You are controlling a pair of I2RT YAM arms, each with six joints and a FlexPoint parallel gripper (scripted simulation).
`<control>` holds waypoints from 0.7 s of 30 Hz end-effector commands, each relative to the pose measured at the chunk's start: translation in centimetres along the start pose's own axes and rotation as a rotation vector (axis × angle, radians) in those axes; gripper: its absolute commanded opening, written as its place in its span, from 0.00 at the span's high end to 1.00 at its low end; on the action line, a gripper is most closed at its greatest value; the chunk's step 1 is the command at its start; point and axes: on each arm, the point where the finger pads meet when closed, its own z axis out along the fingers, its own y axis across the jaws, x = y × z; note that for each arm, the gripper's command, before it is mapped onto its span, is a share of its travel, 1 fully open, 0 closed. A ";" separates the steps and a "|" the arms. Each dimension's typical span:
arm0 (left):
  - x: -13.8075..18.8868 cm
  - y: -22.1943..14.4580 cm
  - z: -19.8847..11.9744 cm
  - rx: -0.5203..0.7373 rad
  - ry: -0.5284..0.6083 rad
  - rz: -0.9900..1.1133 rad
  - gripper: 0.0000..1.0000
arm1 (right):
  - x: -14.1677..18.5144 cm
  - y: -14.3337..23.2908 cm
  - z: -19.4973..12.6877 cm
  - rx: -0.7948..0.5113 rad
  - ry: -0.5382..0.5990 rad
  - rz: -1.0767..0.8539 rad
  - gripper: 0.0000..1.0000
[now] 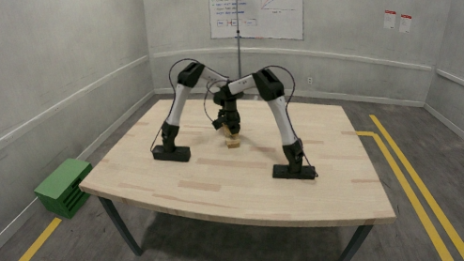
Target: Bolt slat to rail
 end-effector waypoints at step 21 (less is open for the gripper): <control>-0.1 -0.4 -0.5 0.016 -0.009 0.001 0.33 | -0.2 0.1 1.3 -0.006 -0.007 -0.011 0.64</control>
